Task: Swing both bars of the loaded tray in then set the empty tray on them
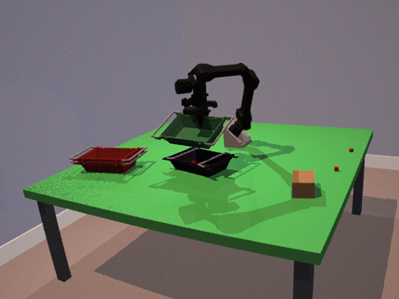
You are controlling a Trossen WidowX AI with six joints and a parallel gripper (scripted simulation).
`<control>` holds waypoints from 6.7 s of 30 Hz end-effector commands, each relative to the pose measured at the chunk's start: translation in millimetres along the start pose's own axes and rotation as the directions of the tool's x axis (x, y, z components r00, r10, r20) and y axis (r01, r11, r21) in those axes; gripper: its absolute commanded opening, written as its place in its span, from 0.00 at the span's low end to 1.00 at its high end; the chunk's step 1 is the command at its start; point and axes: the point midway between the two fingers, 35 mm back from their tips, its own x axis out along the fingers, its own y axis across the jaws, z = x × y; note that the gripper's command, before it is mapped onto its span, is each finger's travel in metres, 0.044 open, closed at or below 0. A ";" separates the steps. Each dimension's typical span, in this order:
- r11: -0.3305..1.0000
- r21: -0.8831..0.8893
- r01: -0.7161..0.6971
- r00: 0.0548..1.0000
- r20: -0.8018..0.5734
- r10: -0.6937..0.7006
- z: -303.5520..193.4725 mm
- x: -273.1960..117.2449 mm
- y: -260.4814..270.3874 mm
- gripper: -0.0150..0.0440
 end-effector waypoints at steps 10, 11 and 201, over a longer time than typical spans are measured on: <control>0.999 0.041 -0.005 1.000 -0.007 0.006 0.4 17.2 2.8 0.25; 0.999 0.045 -0.004 1.000 -0.008 0.005 0.4 19.0 2.9 0.25; 0.989 0.146 0.024 0.999 -0.027 -0.020 -11.9 81.7 -19.4 0.25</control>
